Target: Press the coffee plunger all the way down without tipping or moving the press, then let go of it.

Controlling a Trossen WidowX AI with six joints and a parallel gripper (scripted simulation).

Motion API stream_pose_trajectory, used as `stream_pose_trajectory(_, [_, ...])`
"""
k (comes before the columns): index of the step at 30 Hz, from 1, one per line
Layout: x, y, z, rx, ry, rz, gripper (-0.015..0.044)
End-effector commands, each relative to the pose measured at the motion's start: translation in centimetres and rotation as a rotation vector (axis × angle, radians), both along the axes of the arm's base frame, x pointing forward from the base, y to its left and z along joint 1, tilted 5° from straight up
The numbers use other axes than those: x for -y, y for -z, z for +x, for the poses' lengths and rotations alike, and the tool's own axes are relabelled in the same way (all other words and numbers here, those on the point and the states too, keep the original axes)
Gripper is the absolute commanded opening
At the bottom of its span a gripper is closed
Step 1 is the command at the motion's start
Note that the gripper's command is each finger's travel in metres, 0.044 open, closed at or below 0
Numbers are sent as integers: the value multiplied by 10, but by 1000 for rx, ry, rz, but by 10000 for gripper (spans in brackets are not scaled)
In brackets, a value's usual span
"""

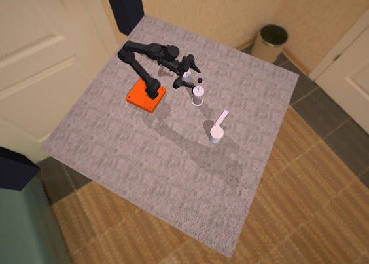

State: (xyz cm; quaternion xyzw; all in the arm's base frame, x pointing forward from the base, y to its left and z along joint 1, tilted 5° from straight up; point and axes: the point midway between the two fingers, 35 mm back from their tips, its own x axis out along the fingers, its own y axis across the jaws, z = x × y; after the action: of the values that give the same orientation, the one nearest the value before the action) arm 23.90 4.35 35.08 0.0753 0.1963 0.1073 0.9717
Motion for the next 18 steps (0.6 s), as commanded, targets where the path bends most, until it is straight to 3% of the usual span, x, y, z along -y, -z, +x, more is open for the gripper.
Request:
stream_pose_trajectory(1, [-34,12,-25,-13,-203,-110,440])
stream_pose_trajectory(7, [-47,20,-35,-13,-286,-153,440])
stream_pose_trajectory(15, [-52,74,-32,-9,-309,-154,440])
stream_pose_trajectory(18, [-52,74,-32,-8,-316,-155,440])
